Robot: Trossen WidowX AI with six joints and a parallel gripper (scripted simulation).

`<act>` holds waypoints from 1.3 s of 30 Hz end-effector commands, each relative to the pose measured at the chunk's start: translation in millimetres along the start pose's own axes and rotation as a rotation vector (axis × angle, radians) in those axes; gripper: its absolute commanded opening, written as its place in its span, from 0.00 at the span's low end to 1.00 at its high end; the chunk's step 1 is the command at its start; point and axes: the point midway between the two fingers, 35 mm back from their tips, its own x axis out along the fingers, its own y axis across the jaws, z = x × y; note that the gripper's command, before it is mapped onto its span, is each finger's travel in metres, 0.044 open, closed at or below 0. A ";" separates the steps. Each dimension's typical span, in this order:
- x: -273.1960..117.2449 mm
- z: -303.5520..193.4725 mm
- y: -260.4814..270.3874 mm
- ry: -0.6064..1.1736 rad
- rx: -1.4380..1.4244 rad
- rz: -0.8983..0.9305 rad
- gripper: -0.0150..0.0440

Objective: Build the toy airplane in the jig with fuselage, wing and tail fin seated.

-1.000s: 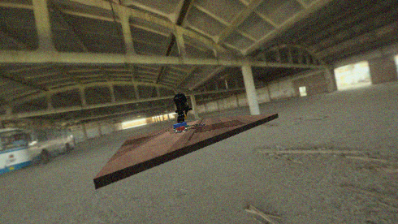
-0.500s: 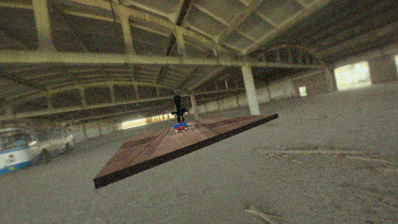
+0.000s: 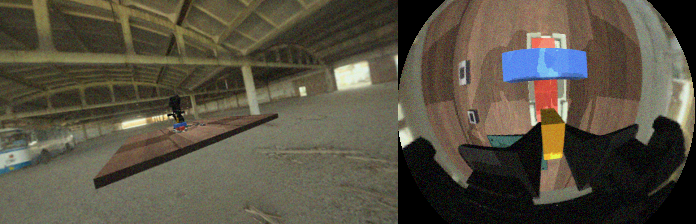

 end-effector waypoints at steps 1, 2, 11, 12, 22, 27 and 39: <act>2.3 -3.2 -4.9 0.005 -0.010 -0.003 0.34; 2.3 -3.2 -4.9 0.005 -0.010 -0.003 0.37; 2.3 -3.2 -4.9 0.005 -0.010 -0.003 0.37; 2.3 -3.2 -4.9 0.005 -0.010 -0.003 0.37; 2.5 -3.4 -5.4 0.005 -0.010 -0.003 0.37; 5.1 -3.5 -6.0 0.005 -0.010 -0.003 0.37; 24.5 -3.0 -6.3 0.005 -0.010 -0.003 0.37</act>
